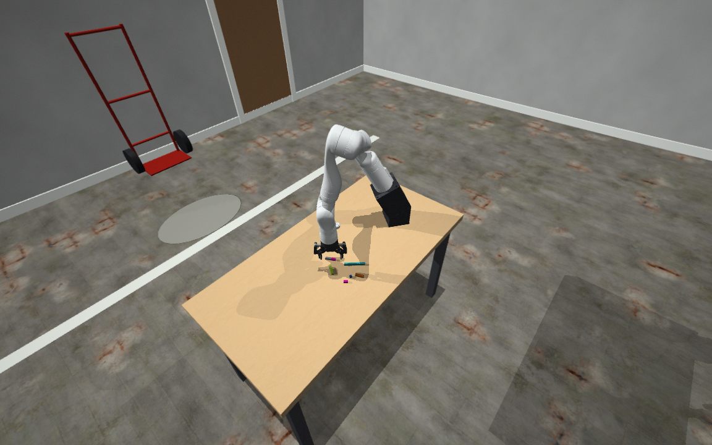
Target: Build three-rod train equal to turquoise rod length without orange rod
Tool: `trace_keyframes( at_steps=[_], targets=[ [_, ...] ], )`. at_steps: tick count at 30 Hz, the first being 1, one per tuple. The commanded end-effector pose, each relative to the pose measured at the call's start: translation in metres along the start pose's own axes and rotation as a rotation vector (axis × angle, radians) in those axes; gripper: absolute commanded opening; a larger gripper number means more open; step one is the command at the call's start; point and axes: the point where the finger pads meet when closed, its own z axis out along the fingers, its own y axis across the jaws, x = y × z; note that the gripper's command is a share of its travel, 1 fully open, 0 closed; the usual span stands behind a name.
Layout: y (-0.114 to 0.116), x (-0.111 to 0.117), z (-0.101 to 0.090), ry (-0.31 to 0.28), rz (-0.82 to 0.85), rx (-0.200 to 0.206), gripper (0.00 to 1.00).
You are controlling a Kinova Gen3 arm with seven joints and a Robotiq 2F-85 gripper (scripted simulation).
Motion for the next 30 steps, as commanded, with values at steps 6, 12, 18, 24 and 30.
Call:
trace_keyframes(
  at_steps=[6, 12, 18, 24, 30],
  targets=[
    [-0.0032, -0.0061, -0.0042, -0.081, -0.190, 0.005, 1.00],
    [-0.0036, -0.0071, -0.0045, -0.078, -0.240, 0.009, 1.00],
    [-0.0037, -0.0074, -0.0046, -0.077, -0.260, 0.011, 1.00],
    [-0.0037, -0.0074, -0.0046, -0.077, -0.260, 0.011, 0.24],
    [-0.0037, -0.0074, -0.0046, -0.077, -0.260, 0.011, 0.24]
  ],
)
